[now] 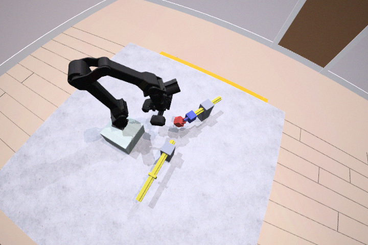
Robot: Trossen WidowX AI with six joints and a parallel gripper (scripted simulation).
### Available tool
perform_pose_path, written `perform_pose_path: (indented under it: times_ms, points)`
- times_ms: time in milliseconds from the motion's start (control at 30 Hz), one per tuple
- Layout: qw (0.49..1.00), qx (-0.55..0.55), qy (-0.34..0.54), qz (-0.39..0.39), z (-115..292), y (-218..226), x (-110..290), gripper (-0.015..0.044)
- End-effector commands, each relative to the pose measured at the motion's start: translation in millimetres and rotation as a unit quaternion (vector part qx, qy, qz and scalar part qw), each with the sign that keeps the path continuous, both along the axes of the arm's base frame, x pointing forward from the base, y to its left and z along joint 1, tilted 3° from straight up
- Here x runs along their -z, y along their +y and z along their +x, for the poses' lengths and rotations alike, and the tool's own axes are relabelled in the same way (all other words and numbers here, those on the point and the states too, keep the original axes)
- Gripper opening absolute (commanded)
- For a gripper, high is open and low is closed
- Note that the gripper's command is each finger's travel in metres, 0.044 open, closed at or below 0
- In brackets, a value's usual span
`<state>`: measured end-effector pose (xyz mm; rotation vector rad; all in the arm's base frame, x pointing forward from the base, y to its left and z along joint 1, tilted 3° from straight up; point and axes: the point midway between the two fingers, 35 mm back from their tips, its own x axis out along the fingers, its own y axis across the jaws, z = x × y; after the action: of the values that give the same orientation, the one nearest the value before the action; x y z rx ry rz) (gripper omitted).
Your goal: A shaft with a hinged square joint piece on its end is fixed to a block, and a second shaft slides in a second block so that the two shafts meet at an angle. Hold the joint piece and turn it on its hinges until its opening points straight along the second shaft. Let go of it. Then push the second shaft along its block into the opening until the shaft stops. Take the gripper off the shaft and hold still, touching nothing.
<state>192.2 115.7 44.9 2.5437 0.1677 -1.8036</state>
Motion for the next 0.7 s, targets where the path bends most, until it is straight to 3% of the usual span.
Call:
perform_pose_path:
  times_ms: [0,233,667]
  points:
    - [1.0,-0.001,0.005,-0.006,-3,-3,21,0.044]
    - [1.0,-0.001,0.005,-0.006,-1,-3,27,0.044]
    - [1.0,-0.001,0.003,-0.006,48,3,23,0.044]
